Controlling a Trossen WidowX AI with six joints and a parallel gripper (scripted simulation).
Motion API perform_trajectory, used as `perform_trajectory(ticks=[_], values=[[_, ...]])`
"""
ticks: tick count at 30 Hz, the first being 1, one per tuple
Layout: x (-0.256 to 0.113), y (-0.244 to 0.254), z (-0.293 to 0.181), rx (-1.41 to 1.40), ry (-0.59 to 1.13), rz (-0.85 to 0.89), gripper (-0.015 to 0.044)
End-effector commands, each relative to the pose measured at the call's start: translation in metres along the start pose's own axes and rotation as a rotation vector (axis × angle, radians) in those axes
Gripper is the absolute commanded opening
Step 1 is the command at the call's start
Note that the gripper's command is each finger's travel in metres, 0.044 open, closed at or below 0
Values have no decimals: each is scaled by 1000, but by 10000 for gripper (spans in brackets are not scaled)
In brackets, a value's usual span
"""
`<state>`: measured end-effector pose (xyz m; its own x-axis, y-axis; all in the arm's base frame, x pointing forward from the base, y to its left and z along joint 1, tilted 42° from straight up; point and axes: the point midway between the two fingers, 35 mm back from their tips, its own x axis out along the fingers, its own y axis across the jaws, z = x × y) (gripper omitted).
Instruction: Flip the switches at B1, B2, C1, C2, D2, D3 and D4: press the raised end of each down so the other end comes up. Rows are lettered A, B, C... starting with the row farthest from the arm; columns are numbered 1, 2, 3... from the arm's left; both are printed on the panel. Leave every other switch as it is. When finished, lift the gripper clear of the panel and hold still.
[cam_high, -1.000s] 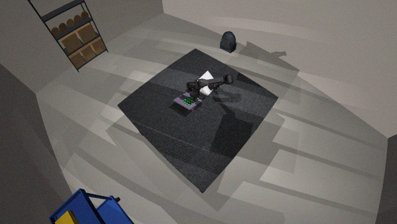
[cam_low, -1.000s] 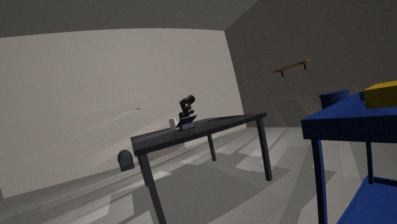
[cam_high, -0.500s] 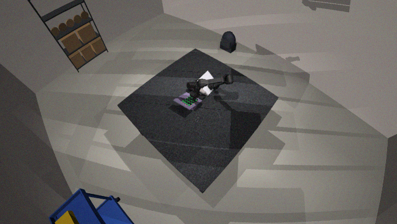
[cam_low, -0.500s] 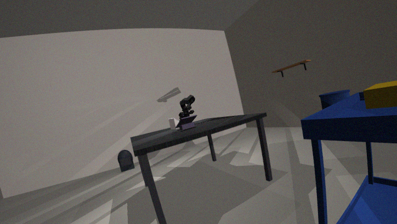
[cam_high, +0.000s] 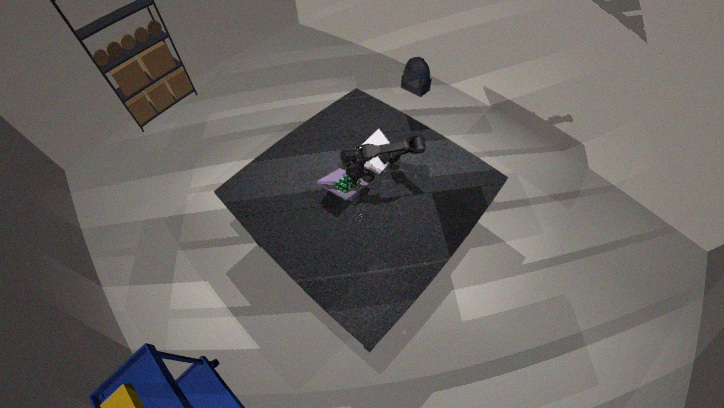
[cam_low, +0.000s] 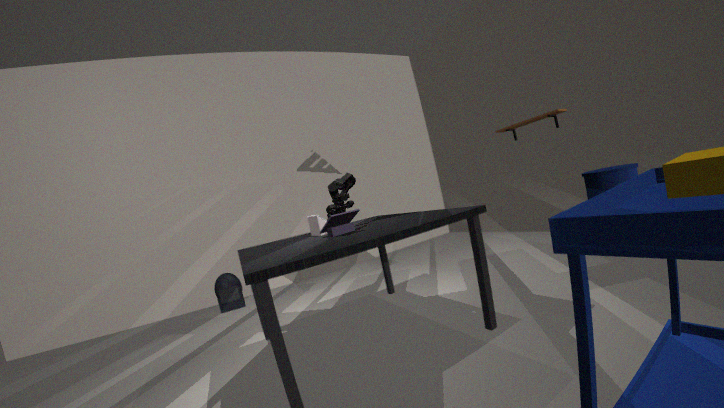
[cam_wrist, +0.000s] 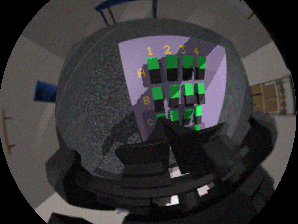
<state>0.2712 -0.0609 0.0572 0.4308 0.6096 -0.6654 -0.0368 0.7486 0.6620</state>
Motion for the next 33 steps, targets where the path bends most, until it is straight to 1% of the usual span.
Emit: perform_trajectory(ticks=[1, 23, 25, 28, 29, 33], values=[[1, 0, 1, 3, -3, 3, 0], [4, 0, 1, 3, -3, 3, 0], [-7, -1, 0, 1, -3, -1, 0], [-50, -2, -1, 4, -21, -1, 0], [-58, -1, -2, 5, -25, 0, 0], [-61, -1, -3, 5, -27, 1, 0]])
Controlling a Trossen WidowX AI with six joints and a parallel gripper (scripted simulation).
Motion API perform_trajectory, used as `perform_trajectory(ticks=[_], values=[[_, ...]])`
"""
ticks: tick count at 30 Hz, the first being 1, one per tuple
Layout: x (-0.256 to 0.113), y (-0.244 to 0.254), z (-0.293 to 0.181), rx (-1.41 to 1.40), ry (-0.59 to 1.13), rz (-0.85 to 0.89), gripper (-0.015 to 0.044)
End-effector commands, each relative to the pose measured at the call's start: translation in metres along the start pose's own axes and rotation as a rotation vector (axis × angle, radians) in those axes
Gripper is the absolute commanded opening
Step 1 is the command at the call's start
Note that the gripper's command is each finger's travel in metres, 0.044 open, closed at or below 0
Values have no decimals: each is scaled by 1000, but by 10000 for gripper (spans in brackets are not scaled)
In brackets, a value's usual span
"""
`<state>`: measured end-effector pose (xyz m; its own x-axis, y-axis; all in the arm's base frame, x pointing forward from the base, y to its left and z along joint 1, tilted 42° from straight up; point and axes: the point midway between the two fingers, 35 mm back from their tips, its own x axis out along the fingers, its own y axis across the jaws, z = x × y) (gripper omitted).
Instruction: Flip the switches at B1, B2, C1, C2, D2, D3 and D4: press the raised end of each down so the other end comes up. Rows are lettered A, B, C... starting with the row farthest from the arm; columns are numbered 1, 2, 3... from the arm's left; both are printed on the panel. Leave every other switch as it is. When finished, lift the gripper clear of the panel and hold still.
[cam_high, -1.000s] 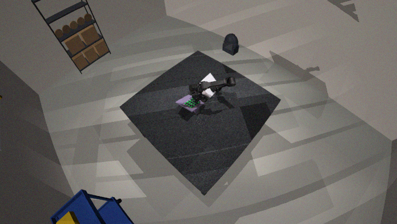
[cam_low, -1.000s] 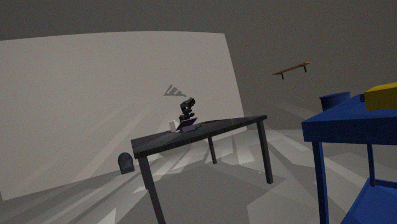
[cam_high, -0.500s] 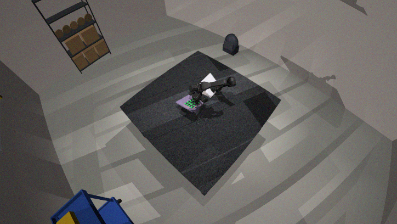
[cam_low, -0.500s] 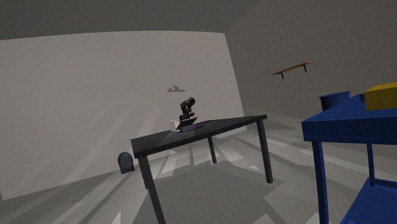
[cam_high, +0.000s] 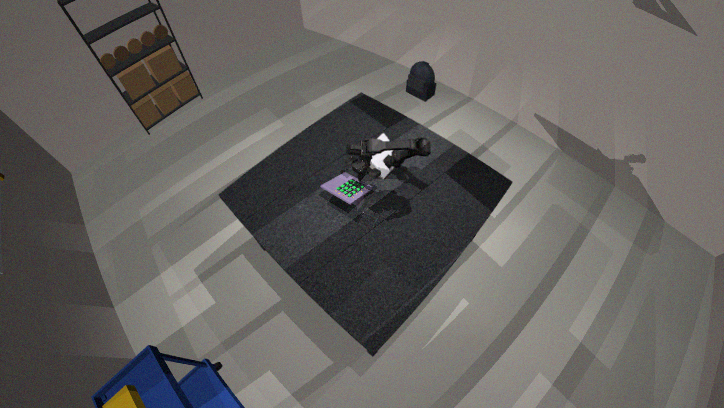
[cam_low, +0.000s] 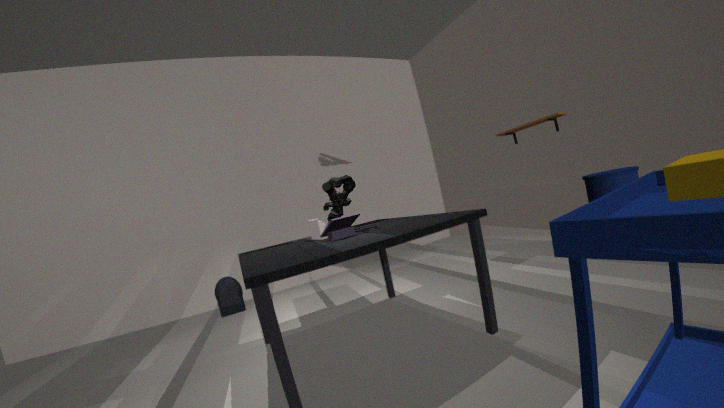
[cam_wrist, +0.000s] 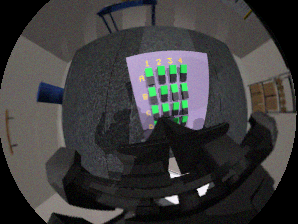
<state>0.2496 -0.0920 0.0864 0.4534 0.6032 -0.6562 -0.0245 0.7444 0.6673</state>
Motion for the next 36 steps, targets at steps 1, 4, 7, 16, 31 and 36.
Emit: perform_trajectory(ticks=[1, 4, 7, 16, 31, 36], values=[[-13, 2, -1, -9, -2, 0, 0], [-13, -6, -7, -9, -1, -1, 0], [-13, -22, -19, -9, -1, -1, 0], [22, -22, -20, -10, -29, 0, 0], [35, -22, -20, -10, -29, 1, 0], [43, -22, -20, -10, -29, 1, 0]])
